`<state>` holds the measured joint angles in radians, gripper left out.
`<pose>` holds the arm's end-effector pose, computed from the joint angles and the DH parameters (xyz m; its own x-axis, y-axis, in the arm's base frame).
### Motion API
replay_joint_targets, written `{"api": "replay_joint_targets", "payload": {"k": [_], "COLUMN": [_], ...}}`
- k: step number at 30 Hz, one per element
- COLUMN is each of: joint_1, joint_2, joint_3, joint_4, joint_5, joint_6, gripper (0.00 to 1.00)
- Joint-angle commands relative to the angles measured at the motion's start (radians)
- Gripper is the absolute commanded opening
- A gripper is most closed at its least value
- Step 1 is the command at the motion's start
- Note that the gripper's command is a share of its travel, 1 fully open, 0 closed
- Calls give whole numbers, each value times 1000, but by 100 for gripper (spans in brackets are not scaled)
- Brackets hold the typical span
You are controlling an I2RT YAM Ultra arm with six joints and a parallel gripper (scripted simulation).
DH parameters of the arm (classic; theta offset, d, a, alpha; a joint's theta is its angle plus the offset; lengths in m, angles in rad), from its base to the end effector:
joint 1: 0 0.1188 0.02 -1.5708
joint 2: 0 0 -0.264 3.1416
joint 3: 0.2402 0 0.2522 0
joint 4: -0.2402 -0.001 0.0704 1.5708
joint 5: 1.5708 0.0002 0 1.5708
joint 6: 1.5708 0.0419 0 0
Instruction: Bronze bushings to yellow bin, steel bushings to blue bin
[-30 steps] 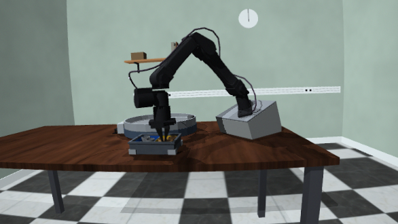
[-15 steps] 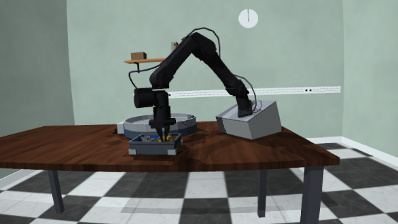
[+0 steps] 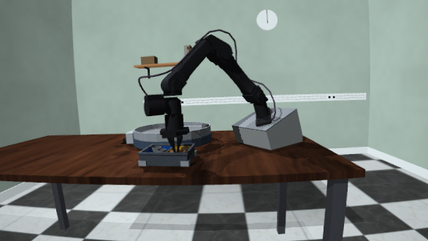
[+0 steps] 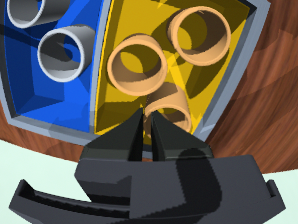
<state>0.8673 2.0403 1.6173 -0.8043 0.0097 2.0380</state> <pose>0.2745 0.3245 0.2026 -0.4046 0.9032 0.1435 0.8863 0.3486 0.3048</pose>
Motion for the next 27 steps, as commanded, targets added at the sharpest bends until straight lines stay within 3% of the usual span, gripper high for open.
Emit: {"api": "replay_joint_targets", "payload": {"k": [1,27], "joint_1": [6,3], "joint_2": [-26,-28], "joint_3": [4,25], "joint_4": [2,-13], "joint_5": [6,5], "joint_6": [6,3], "gripper": [0,0]}}
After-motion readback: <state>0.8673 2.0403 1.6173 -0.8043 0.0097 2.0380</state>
